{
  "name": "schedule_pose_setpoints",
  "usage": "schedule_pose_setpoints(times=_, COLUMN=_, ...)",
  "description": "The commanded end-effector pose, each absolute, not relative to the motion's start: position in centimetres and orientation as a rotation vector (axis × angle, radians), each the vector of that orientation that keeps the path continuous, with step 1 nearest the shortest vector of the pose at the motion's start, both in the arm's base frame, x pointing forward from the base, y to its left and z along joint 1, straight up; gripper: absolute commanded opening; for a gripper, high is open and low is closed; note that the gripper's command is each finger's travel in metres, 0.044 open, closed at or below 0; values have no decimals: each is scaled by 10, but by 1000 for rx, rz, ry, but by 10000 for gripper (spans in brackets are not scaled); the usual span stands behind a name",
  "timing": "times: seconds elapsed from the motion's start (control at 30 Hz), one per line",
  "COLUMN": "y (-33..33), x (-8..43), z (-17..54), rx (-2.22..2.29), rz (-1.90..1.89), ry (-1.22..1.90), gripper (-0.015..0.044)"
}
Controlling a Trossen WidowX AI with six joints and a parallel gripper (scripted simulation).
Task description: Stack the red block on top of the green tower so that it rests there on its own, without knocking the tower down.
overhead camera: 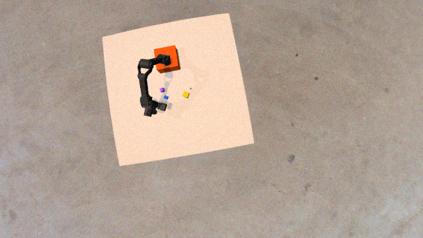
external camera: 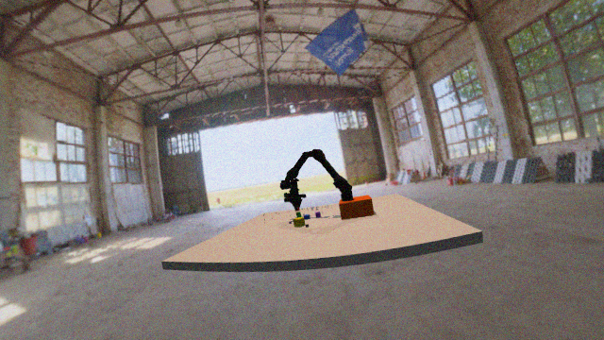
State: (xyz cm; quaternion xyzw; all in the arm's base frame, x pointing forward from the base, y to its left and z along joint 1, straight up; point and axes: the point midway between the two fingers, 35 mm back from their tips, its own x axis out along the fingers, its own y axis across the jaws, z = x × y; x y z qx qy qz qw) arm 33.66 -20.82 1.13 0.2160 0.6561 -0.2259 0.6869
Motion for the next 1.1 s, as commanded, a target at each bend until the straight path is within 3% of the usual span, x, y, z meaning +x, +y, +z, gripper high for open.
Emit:
schedule_pose_setpoints(times=0.0, y=-206, x=334, z=1, rx=486, rz=-498, ry=1482, gripper=0)
schedule_pose_setpoints(times=0.9, y=-206, x=334, z=5, rx=486, rz=-498, ry=1482, gripper=0)
schedule_pose_setpoints(times=1.07, y=-207, x=334, z=2, rx=487, rz=-504, ry=1482, gripper=131)
